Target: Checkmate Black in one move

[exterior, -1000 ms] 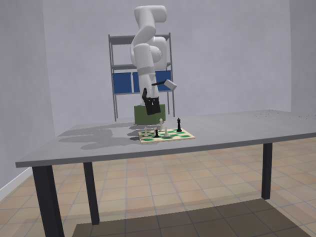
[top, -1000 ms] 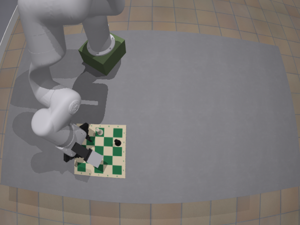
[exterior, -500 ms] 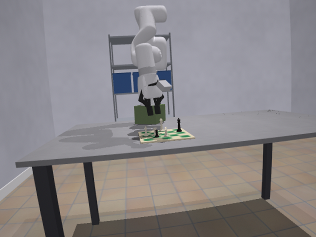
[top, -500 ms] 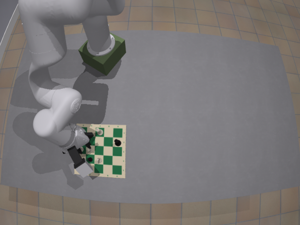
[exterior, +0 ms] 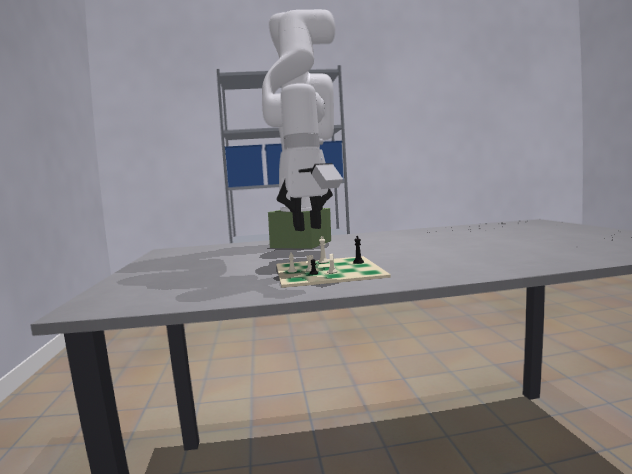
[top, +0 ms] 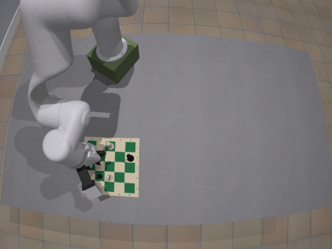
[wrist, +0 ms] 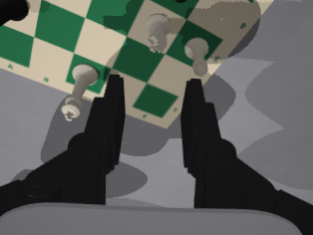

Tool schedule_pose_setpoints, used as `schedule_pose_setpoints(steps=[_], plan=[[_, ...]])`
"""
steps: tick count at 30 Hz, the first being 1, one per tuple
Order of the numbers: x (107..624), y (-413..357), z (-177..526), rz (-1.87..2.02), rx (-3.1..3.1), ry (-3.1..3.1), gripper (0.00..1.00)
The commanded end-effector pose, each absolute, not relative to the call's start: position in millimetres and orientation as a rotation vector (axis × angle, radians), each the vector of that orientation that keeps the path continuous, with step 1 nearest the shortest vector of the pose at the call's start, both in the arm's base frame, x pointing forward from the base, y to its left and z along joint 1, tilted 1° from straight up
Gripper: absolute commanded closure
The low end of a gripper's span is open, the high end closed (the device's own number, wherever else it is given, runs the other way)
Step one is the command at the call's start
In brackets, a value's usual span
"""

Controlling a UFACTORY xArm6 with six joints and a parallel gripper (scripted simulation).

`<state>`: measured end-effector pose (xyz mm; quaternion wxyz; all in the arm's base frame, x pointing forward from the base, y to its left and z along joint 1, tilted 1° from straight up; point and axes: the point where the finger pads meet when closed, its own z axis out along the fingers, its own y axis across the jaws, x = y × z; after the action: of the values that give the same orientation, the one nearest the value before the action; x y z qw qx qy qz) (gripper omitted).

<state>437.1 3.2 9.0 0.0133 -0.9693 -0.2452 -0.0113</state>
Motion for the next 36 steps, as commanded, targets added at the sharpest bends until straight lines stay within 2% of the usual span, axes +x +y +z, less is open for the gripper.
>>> schedule_pose_setpoints(steps=[1, 36], plan=[[439, 4, 10, -0.026, -3.029, -0.761, 0.63], [439, 4, -20, -0.026, -3.029, -0.761, 0.63]])
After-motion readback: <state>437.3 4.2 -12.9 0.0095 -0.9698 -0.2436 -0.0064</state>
